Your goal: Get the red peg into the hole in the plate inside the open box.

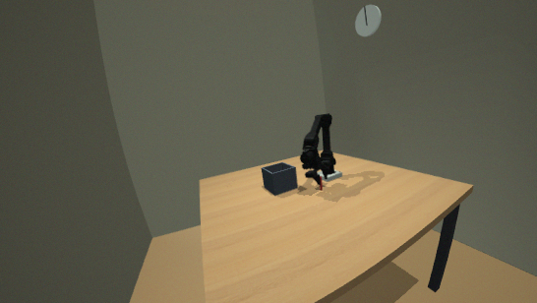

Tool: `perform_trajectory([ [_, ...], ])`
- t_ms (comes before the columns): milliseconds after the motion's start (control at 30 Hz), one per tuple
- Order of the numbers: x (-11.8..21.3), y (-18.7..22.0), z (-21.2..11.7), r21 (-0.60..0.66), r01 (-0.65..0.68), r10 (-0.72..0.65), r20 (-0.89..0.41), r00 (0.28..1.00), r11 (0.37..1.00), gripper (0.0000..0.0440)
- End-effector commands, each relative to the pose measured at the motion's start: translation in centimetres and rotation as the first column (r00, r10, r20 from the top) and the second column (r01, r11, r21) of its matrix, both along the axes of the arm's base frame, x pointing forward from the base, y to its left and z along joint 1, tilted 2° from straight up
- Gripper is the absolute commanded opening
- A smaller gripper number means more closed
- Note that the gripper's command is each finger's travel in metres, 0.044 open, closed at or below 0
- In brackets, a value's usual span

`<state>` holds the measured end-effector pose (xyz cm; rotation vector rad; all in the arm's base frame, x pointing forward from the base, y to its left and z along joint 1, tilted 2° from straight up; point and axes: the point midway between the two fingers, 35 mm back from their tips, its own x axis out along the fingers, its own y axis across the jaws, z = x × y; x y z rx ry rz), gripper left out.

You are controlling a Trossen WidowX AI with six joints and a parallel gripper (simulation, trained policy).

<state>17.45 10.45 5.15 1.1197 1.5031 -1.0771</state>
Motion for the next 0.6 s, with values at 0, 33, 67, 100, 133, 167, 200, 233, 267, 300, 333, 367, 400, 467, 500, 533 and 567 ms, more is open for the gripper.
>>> perform_trajectory([
  [0,0.0,-0.1,-1.0,-0.01,-0.012,0.012,-0.01,1.0,1.0,0.0242],
  [33,0.1,-0.1,-1.2,-0.009,-0.017,0.017,-0.009,1.0,1.0,0.0217],
  [67,0.1,0.0,-1.3,-0.008,-0.021,0.021,-0.008,1.0,1.0,0.0192],
  [100,0.2,0.0,-1.4,-0.007,-0.026,0.026,-0.007,1.0,1.0,0.0167],
  [133,0.3,0.0,-1.4,-0.006,-0.031,0.031,-0.006,0.999,1.0,0.0141],
  [167,0.3,0.1,-1.5,-0.004,-0.036,0.036,-0.005,0.999,0.999,0.0115],
  [200,0.4,0.1,-1.5,-0.002,-0.042,0.042,-0.004,0.999,0.999,0.0089],
  [233,0.4,0.2,-1.6,0.001,-0.048,0.048,-0.002,0.999,0.999,0.0063],
  [267,0.5,0.2,-1.6,0.004,-0.054,0.054,0.001,0.999,0.999,0.0037],
  [300,0.6,0.3,-1.5,0.007,-0.061,0.061,0.003,0.998,0.998,0.0014],
  [333,0.5,0.4,-1.5,0.011,-0.066,0.066,0.003,0.998,0.998,0.0],
  [367,0.6,0.4,-1.3,0.02,-0.064,0.064,0.009,0.998,0.998,0.0],
  [400,0.7,0.5,-1.1,0.03,-0.062,0.062,0.018,0.998,0.998,0.0],
  [467,1.0,0.6,-0.5,0.046,-0.059,0.058,0.038,0.998,0.997,0.0002],
  [500,1.1,0.7,-0.2,0.055,-0.058,0.055,0.047,0.997,0.997,0.0001],
  [533,1.2,0.8,0.1,0.063,-0.056,0.052,0.056,0.997,0.996,0.0],
  [567,1.3,0.8,0.3,0.071,-0.054,0.049,0.064,0.997,0.996,0.0],
])
